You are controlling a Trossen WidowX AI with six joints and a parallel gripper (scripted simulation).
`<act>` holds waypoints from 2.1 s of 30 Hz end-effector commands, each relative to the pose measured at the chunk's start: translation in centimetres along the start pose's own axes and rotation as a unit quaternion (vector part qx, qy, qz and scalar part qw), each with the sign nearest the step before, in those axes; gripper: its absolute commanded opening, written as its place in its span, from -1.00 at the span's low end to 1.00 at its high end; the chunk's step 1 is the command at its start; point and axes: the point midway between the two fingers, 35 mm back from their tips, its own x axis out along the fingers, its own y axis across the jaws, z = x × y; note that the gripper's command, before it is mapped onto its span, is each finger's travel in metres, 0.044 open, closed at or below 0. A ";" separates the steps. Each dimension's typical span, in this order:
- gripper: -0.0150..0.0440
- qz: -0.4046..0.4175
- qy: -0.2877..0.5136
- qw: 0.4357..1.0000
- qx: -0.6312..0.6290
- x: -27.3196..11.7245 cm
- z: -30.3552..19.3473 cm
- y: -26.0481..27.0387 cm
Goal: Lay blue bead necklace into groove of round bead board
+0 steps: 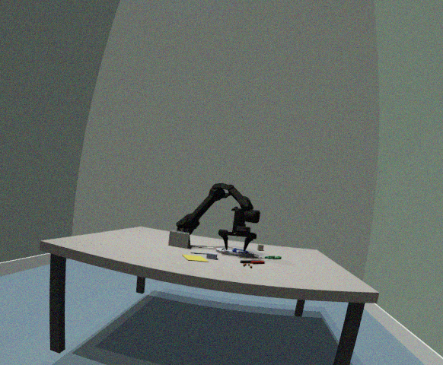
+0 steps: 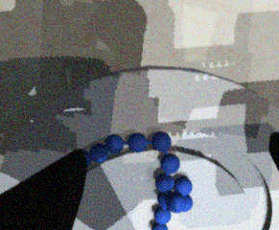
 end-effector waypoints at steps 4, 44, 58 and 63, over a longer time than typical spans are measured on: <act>1.00 -0.002 -0.002 1.000 -0.002 -0.1 0.1 0.0; -0.08 0.001 -0.005 1.000 0.000 -1.2 -0.9 0.6; -0.08 -0.002 -0.002 1.000 0.002 0.8 -1.0 0.4; -0.26 -0.002 -0.006 1.000 -0.002 0.5 -0.9 0.5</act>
